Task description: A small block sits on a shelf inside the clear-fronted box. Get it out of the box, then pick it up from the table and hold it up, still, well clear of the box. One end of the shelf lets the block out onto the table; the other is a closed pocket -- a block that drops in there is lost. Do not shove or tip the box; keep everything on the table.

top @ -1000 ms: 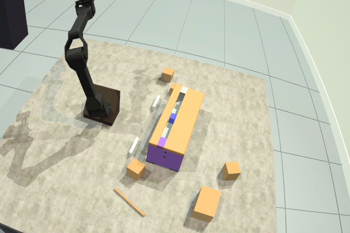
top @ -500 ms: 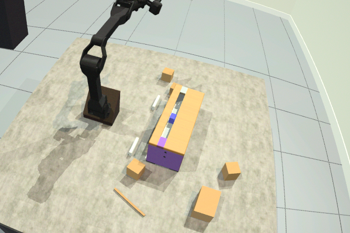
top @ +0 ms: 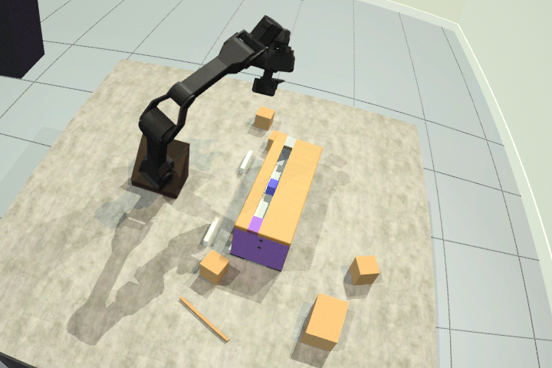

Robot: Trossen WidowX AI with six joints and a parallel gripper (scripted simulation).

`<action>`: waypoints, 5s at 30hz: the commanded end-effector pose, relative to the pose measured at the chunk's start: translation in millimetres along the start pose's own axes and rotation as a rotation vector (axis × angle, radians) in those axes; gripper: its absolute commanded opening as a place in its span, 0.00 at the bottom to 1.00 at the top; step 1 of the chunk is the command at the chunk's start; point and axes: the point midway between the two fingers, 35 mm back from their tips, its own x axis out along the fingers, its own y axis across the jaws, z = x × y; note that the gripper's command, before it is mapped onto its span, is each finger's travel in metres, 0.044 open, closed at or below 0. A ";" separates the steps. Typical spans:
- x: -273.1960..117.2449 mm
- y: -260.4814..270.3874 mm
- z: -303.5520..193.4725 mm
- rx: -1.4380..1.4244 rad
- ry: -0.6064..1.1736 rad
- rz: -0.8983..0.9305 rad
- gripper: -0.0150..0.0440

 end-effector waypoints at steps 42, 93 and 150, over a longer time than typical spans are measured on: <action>-46.3 -298.8 47.0 1.396 -0.157 -0.831 0.93; -6.0 -322.0 18.7 1.389 -0.152 -0.825 0.93; 31.2 -294.6 2.5 1.390 -0.151 -0.823 0.93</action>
